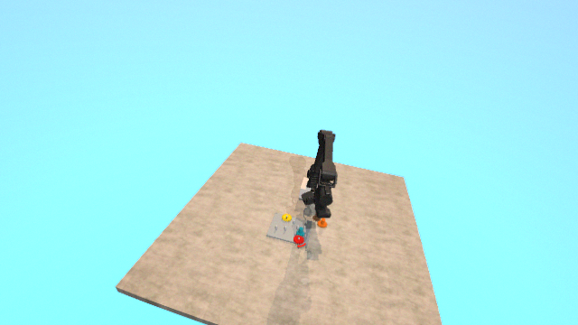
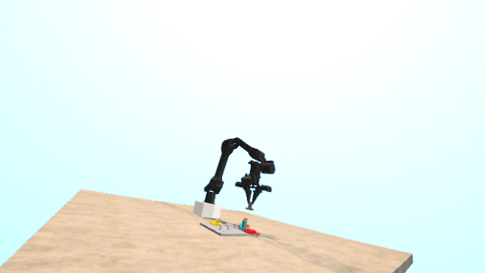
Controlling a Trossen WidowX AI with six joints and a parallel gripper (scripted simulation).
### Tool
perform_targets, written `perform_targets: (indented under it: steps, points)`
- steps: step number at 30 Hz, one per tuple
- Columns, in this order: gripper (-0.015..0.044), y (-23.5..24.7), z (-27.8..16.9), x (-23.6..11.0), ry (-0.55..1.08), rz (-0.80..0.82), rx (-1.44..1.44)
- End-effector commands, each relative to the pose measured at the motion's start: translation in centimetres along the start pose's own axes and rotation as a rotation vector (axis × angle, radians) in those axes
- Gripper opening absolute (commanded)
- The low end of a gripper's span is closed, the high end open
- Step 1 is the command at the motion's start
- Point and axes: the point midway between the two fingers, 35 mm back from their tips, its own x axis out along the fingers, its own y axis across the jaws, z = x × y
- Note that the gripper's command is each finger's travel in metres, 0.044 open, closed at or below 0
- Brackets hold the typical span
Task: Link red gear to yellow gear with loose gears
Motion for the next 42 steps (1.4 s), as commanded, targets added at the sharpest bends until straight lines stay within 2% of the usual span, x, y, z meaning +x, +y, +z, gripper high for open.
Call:
perform_targets:
  steps: [1,34,42]
  points:
    - [0.0,-0.1,0.9,0.5,0.003,-0.003,-0.002]
    - [0.0,-1.3,8.3,3.3,-0.004,0.0,0.005]
    - [0.0,-1.4,8.5,3.0,-0.004,0.0,0.005]
